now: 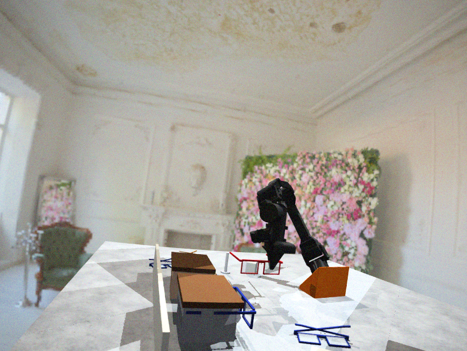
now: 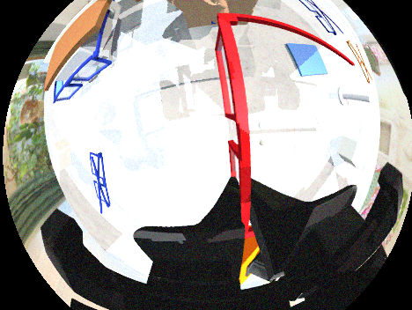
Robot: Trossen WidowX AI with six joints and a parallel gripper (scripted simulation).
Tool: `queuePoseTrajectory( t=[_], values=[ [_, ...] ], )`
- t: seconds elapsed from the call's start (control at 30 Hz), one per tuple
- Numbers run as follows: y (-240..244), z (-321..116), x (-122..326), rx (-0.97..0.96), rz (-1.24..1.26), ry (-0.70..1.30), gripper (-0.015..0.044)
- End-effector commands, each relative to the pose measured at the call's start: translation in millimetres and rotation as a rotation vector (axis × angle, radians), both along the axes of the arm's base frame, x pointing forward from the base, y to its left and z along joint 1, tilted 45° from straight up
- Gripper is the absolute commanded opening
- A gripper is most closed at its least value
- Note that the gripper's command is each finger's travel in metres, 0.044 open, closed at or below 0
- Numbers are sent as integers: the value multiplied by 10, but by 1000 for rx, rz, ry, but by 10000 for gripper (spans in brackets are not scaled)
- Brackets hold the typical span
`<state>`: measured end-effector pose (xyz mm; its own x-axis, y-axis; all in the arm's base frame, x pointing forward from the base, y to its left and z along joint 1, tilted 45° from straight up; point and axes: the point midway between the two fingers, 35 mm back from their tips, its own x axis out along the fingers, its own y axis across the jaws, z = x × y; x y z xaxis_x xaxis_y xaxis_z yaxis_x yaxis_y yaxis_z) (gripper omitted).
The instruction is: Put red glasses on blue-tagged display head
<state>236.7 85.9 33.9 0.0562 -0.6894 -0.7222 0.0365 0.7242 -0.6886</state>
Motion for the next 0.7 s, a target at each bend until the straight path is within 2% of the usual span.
queuePoseTrajectory(
  t=[0.0, 0.67],
  values=[
    [-39, -32, 5, -7, 2, 4, 0],
    [-156, -158, 24, -6, 2, 4, 0]
  ],
)
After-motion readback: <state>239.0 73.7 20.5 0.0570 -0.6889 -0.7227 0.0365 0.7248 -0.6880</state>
